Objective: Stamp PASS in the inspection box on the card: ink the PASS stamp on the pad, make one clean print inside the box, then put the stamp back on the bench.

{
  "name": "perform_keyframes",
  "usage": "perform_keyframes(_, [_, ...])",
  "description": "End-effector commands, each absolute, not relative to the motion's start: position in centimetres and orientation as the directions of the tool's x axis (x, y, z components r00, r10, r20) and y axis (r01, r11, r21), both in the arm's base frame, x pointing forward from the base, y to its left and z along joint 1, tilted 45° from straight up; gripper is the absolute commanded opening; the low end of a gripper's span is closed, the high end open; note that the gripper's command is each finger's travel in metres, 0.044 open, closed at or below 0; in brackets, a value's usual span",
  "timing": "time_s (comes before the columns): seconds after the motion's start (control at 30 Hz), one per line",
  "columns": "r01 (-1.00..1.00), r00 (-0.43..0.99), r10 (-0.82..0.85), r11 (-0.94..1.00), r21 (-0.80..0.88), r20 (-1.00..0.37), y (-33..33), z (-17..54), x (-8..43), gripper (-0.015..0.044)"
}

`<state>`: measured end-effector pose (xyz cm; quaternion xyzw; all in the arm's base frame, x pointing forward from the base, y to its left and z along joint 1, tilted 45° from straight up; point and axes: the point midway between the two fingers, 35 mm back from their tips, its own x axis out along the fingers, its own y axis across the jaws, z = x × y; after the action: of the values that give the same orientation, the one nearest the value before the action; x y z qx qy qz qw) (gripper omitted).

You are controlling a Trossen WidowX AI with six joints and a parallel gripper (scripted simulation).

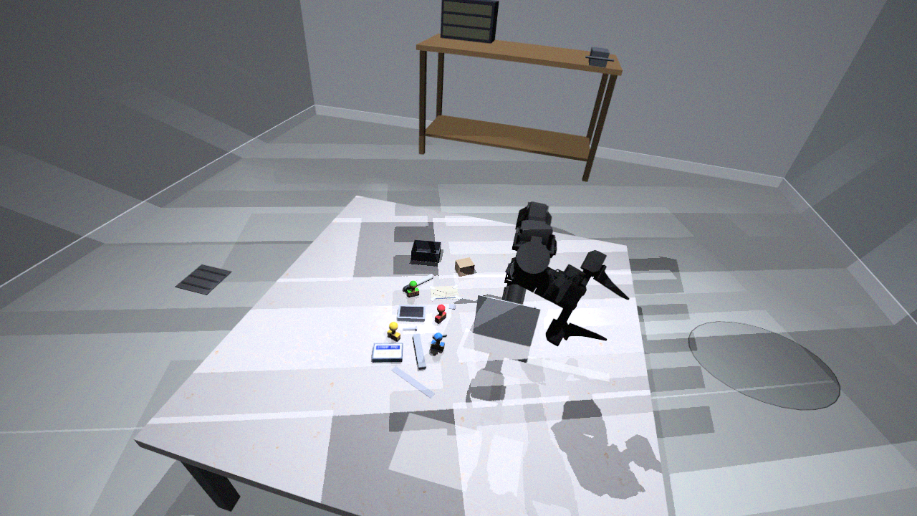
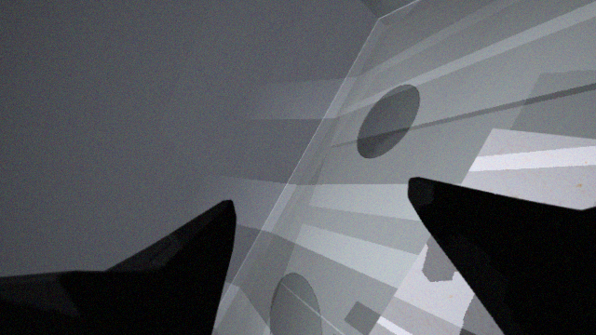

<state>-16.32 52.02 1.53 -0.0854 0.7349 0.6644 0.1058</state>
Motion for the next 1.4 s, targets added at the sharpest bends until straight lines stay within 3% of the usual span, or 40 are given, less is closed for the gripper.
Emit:
perform_keyframes(0.0, [-0.272, -0.961, 0.02, 0.105, 0.957, -0.276, 52.1, 1.5, -16.1, 0.0374])
perform_keyframes(0.2, [-0.44, -0.863, 0.167, 0.213, 0.872, -0.476, 52.8, -0.2, -7.2, 0.0219])
perform_keyframes(0.63, [-0.615, -0.476, 0.27, 0.579, 0.536, -0.837, 47.1, -3.0, 13.3, 0.0219])
perform_keyframes(1.0, [-0.522, -0.148, 0.089, 0.839, 0.154, -0.985, 35.2, -3.3, 27.0, 0.0219])
perform_keyframes(1.37, [-0.29, 0.044, -0.256, 0.922, -0.258, -0.966, 18.9, -1.3, 35.2, 0.0219])
